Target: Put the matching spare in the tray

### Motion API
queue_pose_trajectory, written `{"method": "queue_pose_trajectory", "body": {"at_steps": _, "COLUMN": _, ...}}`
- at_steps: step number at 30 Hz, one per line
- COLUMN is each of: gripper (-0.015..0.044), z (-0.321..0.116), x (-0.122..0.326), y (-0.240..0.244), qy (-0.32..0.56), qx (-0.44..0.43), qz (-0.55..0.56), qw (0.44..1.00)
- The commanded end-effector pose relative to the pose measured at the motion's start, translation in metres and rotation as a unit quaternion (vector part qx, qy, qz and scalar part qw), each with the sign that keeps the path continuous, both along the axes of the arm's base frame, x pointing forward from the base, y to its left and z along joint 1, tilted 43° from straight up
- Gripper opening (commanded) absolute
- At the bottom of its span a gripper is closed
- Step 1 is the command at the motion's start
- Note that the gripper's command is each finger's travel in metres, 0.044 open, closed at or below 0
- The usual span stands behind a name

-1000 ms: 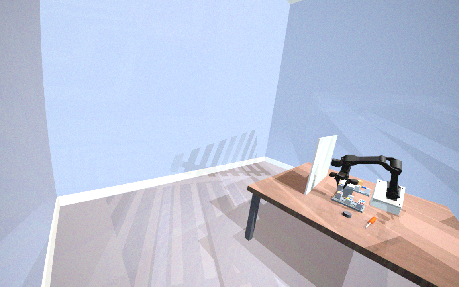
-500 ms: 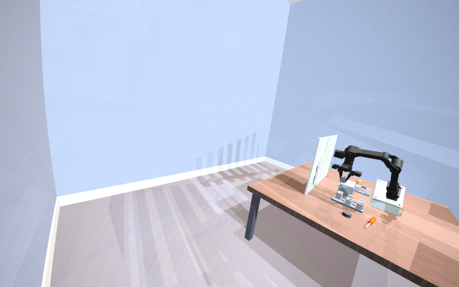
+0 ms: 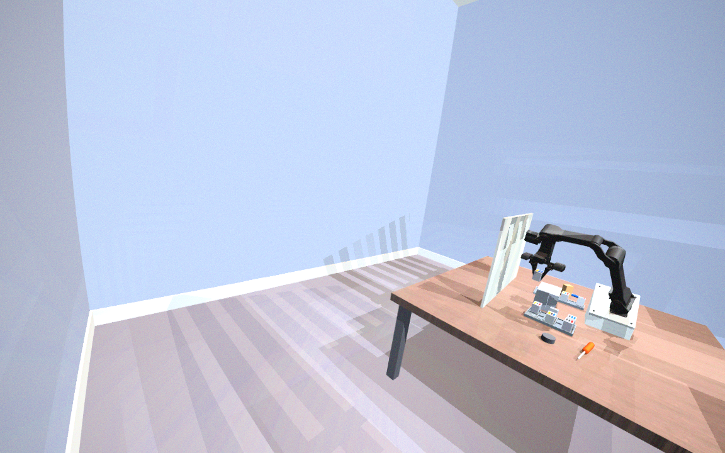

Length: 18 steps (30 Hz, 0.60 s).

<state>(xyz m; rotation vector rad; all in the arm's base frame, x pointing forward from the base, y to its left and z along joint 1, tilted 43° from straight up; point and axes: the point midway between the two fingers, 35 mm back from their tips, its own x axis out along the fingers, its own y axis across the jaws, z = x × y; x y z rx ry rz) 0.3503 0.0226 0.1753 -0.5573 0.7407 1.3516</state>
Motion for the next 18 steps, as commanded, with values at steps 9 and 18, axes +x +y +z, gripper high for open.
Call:
{"method": "queue_pose_trajectory", "body": {"at_steps": 9, "gripper": 0.0, "z": -0.06, "x": 0.024, "y": -0.075, "qy": 0.001, "qx": -0.015, "qz": 0.001, "qw": 1.0}}
{"method": "queue_pose_trajectory", "body": {"at_steps": 18, "gripper": 0.0, "z": -0.105, "x": 0.024, "y": -0.128, "qy": 0.002, "qx": -0.018, "qz": 0.003, "qw": 1.0}}
